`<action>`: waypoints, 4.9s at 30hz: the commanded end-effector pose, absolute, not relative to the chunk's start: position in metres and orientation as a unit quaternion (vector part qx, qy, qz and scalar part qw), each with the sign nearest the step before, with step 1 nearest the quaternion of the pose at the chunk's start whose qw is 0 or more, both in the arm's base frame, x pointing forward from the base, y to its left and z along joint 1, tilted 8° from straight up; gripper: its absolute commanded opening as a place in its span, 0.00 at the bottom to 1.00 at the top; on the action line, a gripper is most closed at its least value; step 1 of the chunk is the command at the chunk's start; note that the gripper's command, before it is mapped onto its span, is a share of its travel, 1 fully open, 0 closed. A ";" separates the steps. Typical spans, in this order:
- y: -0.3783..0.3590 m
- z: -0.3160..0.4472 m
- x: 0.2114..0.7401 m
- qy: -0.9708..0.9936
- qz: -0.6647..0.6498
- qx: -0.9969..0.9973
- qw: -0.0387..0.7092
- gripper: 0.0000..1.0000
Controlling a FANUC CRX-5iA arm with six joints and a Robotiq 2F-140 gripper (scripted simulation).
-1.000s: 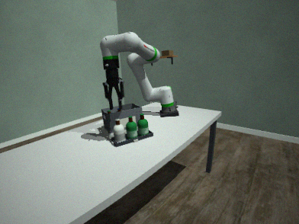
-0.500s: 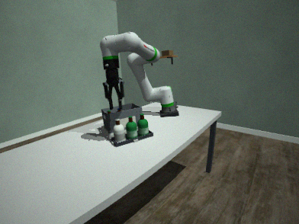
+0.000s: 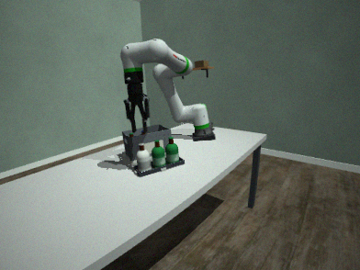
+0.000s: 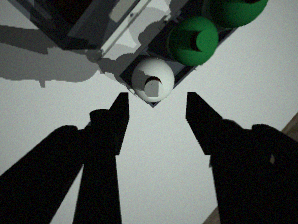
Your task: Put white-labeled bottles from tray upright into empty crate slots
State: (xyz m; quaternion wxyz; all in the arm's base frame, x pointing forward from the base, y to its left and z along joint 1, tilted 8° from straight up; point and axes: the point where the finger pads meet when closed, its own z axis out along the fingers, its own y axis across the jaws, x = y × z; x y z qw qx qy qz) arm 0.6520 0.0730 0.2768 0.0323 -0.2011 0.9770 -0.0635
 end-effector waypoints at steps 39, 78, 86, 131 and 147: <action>0.069 0.239 0.656 0.977 -0.064 -0.201 0.033 0.44; 0.068 0.234 0.657 0.977 -0.064 -0.201 0.033 0.44; 0.068 0.234 0.657 0.977 -0.064 -0.201 0.033 0.44; 0.065 0.205 0.660 0.977 -0.064 -0.201 0.033 0.44; 0.063 0.188 0.661 0.977 -0.064 -0.201 0.033 0.44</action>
